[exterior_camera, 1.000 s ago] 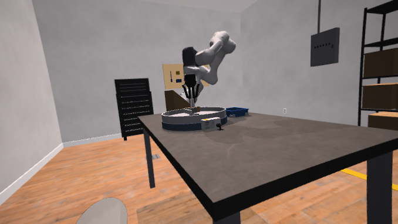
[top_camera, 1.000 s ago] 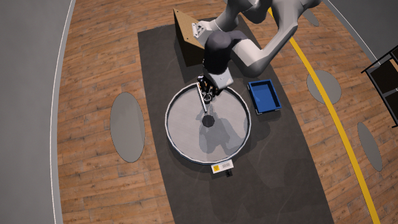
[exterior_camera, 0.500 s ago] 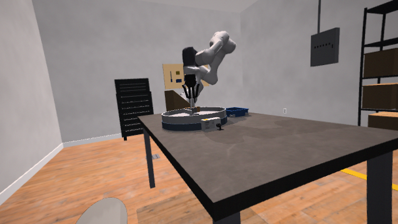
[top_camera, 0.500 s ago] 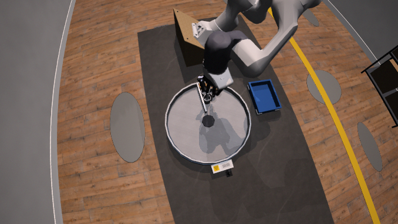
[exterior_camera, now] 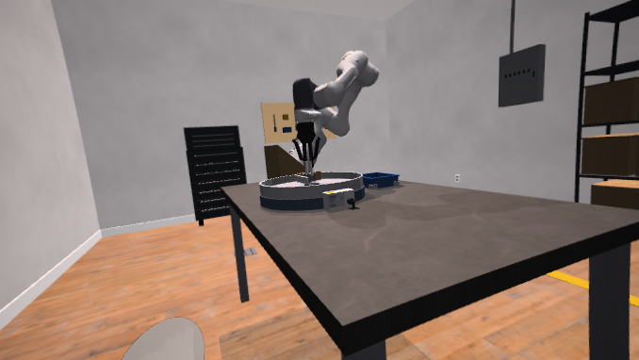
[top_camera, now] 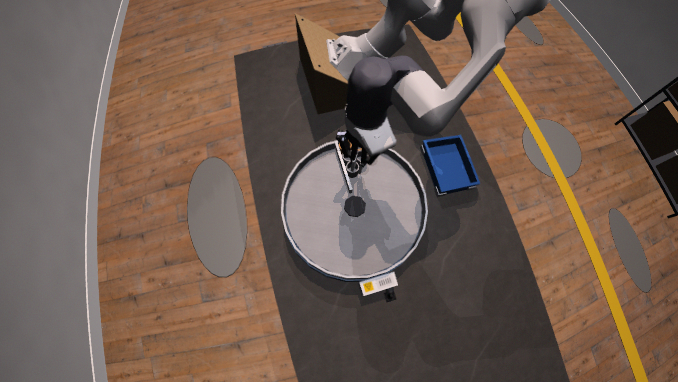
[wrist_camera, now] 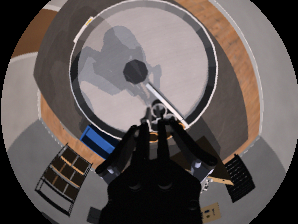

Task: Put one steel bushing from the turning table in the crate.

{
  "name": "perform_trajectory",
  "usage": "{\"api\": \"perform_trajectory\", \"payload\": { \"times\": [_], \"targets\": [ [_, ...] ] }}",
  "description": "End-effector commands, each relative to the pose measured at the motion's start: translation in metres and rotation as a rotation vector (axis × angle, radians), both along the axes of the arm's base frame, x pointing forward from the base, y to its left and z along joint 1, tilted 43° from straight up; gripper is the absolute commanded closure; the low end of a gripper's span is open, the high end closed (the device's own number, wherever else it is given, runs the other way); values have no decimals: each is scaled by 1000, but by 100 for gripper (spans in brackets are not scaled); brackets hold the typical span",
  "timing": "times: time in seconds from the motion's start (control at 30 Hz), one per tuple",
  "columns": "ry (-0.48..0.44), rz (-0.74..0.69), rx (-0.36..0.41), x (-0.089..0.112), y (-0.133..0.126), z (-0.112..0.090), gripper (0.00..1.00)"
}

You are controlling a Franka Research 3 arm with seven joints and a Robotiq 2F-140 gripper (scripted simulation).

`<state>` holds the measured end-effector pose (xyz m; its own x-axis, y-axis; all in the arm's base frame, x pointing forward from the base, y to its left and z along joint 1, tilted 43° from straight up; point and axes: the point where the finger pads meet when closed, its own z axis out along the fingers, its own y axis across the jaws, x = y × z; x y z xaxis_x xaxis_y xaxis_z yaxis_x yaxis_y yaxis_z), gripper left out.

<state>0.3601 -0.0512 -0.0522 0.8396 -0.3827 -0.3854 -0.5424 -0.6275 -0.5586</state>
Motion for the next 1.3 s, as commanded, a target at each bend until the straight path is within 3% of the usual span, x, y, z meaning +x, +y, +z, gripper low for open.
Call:
{"api": "perform_trajectory", "payload": {
  "times": [0.0, 0.97, 1.0, 1.27],
  "targets": [
    [-7, 6, -2, -1, 0, -2, 90],
    [-7, 6, -2, -1, 0, -2, 90],
    [-7, 6, -2, -1, 0, -2, 100],
    [-7, 6, -2, -1, 0, -2, 100]
  ]
}}
